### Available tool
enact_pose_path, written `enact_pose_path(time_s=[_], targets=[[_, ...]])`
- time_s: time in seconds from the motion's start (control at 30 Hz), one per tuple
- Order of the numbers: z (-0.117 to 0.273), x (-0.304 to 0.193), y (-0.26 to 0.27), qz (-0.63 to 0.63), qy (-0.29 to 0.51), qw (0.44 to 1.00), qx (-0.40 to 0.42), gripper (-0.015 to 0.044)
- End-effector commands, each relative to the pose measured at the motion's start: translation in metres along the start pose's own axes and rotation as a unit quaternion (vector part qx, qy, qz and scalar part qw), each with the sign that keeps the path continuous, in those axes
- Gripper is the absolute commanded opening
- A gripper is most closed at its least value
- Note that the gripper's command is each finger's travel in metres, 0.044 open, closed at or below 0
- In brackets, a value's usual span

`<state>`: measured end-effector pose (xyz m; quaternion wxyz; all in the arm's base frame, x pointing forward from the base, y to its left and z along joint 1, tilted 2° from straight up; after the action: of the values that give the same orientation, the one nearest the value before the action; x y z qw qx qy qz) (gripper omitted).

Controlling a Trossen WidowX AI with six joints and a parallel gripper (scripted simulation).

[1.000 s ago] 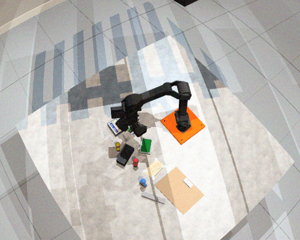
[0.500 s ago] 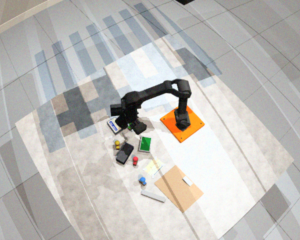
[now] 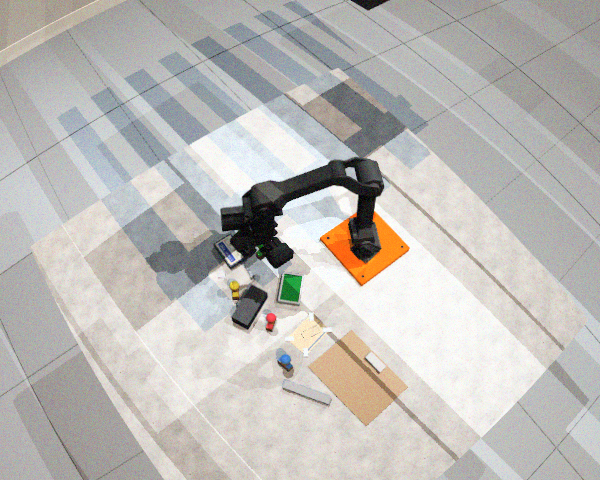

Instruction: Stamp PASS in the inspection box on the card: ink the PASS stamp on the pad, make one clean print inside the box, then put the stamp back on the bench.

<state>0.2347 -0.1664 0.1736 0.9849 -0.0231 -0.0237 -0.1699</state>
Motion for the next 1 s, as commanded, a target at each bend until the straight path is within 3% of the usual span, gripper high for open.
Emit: enact_pose_path(time_s=[0.0, 0.47, 0.97], targets=[[0.003, 0.0, 0.0, -0.002, 0.0, 1.0, -0.003, 0.0], [0.009, -0.001, 0.001, -0.002, 0.0, 1.0, -0.003, 0.0], [0.013, -0.019, 0.07, -0.002, 0.001, 1.0, 0.0, 0.0]])
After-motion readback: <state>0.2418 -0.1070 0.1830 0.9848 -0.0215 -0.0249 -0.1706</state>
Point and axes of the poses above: the point midway between the two fingers, 35 mm back from their tips, its own z axis back along the fingers, its own y axis across the jaws, x = y × z, the point moved 6 cm from there along z, back along the fingers, and after that the axes turned 14 degrees about -z, right-handed, at the moved point
